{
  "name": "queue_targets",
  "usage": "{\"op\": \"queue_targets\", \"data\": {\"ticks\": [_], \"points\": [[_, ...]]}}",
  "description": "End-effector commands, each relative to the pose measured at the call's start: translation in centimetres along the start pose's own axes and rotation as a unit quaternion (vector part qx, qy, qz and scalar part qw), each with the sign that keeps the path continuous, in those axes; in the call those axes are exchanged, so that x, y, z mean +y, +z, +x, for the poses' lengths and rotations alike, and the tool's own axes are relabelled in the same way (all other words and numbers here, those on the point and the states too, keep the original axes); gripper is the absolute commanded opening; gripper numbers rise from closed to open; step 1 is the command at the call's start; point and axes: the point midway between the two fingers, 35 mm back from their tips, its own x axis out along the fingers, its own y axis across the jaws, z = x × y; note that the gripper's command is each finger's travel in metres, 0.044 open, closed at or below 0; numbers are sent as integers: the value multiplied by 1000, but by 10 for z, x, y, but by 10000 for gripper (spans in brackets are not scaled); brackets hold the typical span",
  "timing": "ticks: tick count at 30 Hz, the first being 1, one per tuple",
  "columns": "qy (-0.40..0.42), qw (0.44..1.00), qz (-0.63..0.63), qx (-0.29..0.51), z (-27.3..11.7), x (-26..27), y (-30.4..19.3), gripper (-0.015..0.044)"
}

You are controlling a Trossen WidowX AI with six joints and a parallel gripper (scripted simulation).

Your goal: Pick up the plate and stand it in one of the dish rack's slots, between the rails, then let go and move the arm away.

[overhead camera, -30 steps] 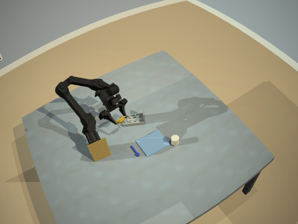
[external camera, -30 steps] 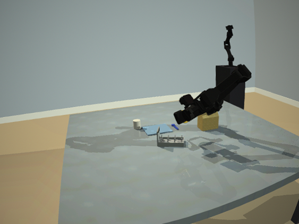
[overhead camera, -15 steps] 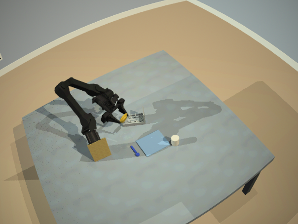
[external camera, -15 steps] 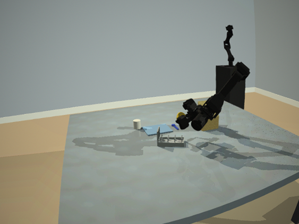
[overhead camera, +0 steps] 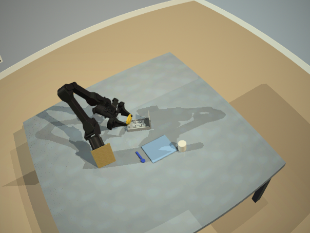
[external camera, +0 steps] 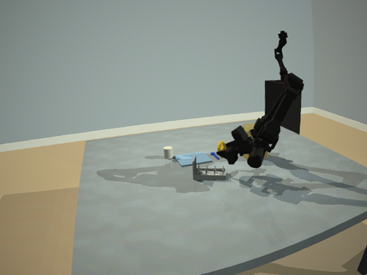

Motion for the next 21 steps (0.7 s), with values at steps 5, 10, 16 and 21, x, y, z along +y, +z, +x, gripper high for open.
{"op": "queue_targets", "data": {"ticks": [5, 10, 16, 21], "points": [[74, 996, 3, -40, -10, 8, -5, 0], [120, 991, 8, -59, -19, 13, -8, 0], [175, 981, 19, -78, -30, 18, -11, 0], [197, 976, 25, -85, -36, 19, -13, 0]]}}
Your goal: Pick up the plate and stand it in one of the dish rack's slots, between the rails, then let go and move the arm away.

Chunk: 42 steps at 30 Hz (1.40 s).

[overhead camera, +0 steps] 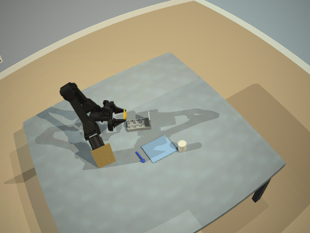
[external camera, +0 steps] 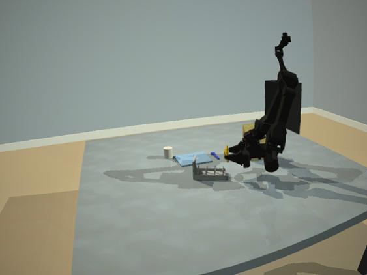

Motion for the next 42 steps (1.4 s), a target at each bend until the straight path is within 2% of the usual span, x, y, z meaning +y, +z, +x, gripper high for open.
{"op": "queue_targets", "data": {"ticks": [1, 23, 42], "points": [[15, 1000, 6, -9, -3, 0, 1, 0], [16, 1000, 11, -7, 20, 2, -27, 0], [20, 999, 24, -9, 39, 0, -26, 0]]}}
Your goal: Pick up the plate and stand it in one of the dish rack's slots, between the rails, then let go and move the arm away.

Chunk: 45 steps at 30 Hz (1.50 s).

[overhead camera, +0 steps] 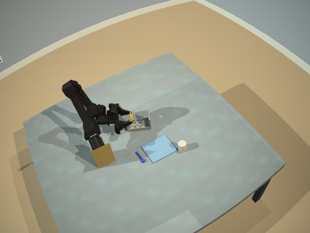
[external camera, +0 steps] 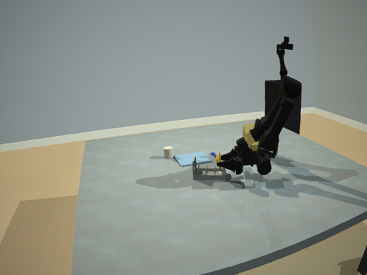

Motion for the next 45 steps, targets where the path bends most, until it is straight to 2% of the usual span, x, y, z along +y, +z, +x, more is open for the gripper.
{"op": "queue_targets", "data": {"ticks": [1, 10, 24, 39, 45], "points": [[-2, 1000, -5, 0, 6, -6, 0, 0], [-1, 1000, 2, -1, 8, -8, -21, 0], [-4, 1000, -8, 3, 7, -10, -16, 0], [-3, 1000, -4, 2, 7, -9, -16, 394], [-3, 1000, -4, 2, 7, -9, -16, 400]]}}
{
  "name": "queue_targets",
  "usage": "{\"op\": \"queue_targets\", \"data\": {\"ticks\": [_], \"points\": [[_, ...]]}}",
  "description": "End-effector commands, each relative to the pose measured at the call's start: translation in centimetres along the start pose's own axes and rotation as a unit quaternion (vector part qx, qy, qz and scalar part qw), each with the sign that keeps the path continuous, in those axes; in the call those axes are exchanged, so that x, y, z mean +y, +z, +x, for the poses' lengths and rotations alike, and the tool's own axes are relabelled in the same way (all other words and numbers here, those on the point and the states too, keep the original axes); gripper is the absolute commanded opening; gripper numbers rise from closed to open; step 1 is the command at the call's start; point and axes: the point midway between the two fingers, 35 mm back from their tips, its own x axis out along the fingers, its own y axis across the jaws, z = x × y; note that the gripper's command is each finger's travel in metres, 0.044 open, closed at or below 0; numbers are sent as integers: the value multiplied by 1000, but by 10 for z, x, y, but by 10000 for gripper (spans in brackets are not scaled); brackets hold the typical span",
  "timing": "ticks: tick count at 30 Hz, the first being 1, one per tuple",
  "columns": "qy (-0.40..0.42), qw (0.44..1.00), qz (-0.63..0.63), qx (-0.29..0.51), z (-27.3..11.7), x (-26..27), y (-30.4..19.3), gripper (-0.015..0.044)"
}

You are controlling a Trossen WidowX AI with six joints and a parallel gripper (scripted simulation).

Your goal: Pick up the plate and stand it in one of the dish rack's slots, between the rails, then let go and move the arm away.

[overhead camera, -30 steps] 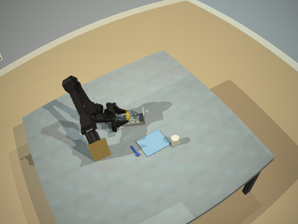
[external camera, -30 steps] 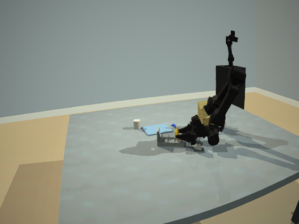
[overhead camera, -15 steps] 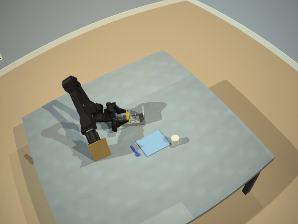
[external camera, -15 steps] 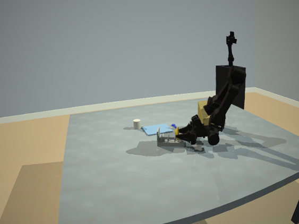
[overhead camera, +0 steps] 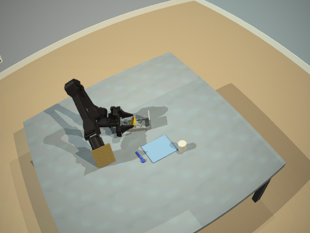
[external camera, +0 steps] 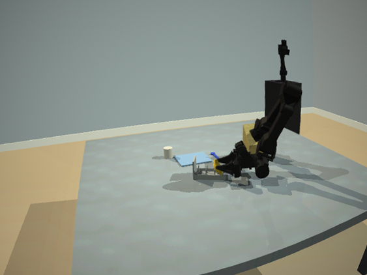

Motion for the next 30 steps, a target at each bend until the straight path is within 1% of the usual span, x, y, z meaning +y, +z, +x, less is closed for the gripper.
{"op": "queue_targets", "data": {"ticks": [1, 5, 18, 24, 30], "points": [[0, 1000, 0, 0, 0, 0, 0, 400], [-4, 1000, -1, 1, 1, 4, 12, 400], [-3, 1000, -20, -5, -5, 16, 116, 400], [-8, 1000, -30, -3, -4, 15, 117, 400], [-57, 992, -114, 19, 8, 7, 119, 400]]}}
